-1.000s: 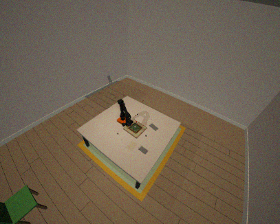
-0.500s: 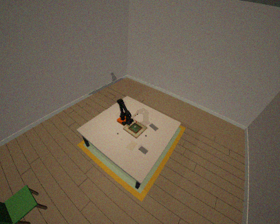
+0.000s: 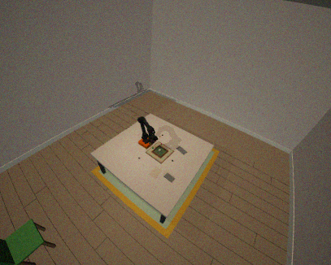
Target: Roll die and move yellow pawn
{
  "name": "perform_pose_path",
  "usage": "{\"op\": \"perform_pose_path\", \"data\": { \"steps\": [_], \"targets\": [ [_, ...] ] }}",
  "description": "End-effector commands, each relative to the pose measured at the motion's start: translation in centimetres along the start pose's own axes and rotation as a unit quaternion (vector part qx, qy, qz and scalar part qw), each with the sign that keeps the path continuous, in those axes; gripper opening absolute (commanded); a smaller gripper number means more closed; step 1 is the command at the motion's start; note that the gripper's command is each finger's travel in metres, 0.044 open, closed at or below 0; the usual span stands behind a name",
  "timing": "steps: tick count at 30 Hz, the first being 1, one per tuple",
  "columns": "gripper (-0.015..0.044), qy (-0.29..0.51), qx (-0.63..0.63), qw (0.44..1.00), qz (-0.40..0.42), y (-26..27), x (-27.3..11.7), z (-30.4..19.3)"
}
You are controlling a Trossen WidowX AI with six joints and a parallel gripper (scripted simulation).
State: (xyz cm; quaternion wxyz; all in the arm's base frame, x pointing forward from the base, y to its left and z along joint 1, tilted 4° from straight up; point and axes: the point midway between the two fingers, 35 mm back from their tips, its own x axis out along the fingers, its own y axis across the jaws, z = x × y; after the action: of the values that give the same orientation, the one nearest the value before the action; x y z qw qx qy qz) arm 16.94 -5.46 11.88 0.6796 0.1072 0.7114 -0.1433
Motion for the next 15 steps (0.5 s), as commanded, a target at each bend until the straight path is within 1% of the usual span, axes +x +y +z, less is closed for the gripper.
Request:
{"op": "perform_pose_path", "data": {
  "steps": [1,4,15],
  "targets": [
    [0.0,-0.002,0.002,1.0,0.0,-0.1,-0.9,-0.1],
    [0.0,-0.002,0.002,1.0,0.0,0.0,-0.9,0.5],
    [0.0,-0.004,0.002,1.0,0.0,0.6,-0.3,5.2]
  ]
}}
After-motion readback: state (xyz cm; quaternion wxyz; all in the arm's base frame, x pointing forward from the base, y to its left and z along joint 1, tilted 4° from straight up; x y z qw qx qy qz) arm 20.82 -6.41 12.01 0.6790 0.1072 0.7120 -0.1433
